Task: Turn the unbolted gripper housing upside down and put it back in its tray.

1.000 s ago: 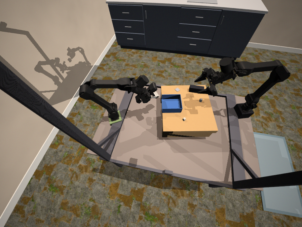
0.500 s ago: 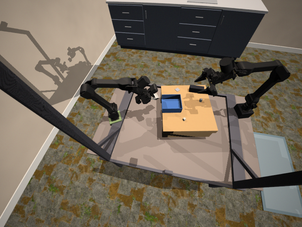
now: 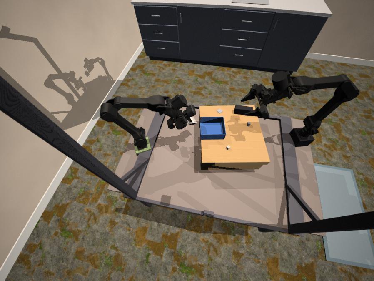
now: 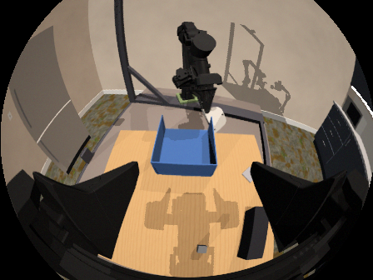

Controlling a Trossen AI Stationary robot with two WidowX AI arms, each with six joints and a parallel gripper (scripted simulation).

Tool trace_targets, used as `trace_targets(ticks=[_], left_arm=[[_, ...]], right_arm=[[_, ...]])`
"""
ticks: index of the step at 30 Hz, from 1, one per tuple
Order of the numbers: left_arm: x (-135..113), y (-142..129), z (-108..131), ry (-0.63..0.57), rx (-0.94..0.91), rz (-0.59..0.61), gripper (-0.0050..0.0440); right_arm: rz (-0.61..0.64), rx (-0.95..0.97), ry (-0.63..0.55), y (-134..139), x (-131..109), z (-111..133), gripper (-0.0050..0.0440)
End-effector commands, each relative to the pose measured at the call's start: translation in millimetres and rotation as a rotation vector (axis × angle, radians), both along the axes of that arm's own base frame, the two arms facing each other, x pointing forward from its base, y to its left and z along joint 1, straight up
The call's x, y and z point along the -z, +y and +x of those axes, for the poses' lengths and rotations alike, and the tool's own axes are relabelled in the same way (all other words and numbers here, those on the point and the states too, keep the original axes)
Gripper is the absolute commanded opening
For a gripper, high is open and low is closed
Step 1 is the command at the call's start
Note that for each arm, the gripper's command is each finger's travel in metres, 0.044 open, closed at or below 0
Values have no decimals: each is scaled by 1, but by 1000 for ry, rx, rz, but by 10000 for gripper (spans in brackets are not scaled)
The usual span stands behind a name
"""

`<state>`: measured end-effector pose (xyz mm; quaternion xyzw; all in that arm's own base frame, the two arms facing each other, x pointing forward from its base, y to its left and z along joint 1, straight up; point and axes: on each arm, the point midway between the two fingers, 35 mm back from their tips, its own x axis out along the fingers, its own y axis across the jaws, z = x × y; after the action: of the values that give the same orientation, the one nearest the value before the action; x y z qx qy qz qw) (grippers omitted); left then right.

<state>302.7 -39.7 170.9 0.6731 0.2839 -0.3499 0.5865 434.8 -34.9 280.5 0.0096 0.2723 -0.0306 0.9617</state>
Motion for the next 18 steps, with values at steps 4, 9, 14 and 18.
trace_targets(ticks=[4,9,14,18], left_arm=[[-7,-4,2,5,11,-8,111],[-6,-7,-1,38,21,-6,111],[-4,-11,-3,77,33,-3,111],[-2,-14,-6,110,43,0,111]], right_arm=[[-4,-6,-30,1,-12,-2,440],[-4,-6,-30,1,-12,-2,440],[-4,-6,-30,1,-12,-2,440],[-4,-6,-30,1,-12,-2,440]])
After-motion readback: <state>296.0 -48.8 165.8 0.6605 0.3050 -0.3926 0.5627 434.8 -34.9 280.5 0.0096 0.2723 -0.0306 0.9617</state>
